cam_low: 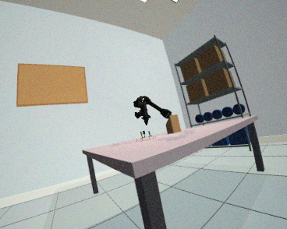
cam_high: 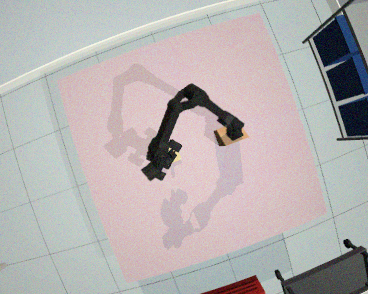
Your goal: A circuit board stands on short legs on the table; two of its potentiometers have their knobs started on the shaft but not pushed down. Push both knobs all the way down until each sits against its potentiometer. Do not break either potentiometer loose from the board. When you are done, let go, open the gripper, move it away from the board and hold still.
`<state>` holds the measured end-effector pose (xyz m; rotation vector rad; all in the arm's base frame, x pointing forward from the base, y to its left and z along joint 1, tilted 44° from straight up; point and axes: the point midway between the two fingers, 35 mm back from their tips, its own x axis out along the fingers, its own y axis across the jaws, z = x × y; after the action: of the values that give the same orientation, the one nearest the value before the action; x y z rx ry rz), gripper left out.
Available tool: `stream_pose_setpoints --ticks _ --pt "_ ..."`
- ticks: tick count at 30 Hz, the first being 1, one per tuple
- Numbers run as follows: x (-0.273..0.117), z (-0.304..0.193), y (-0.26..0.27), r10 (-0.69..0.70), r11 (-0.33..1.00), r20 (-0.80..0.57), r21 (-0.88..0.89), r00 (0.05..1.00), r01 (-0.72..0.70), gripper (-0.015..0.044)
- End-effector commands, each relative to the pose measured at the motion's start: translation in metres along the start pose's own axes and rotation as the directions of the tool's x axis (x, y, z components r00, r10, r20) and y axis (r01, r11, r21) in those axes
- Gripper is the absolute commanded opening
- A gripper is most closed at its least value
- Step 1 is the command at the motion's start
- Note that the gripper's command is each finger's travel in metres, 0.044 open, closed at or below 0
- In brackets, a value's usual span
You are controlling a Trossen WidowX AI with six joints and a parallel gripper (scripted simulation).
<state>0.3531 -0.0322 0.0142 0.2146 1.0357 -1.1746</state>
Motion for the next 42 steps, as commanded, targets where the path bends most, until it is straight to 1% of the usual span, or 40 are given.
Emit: stream_pose_setpoints --ticks 1,6,10,20,33,42 --pt "0.009 -0.011 -0.004 -0.075 0.994 -0.006 0.085 0.997 0.076 0.0" --pt "0.01 -0.012 -0.004 -0.079 0.993 -0.006 0.089 0.997 0.079 0.0" --pt "0.03 -0.012 -0.006 -0.079 0.993 -0.006 0.089 0.997 0.079 0.0" --pt "0.031 -0.012 -0.006 -0.079 0.993 -0.006 0.089 0.997 0.079 0.0" --pt "0.05 -0.012 -0.008 -0.08 0.993 -0.005 0.089 0.997 0.08 0.0" --pt "0.05 -0.012 -0.008 -0.08 0.993 -0.005 0.089 0.997 0.08 0.0"
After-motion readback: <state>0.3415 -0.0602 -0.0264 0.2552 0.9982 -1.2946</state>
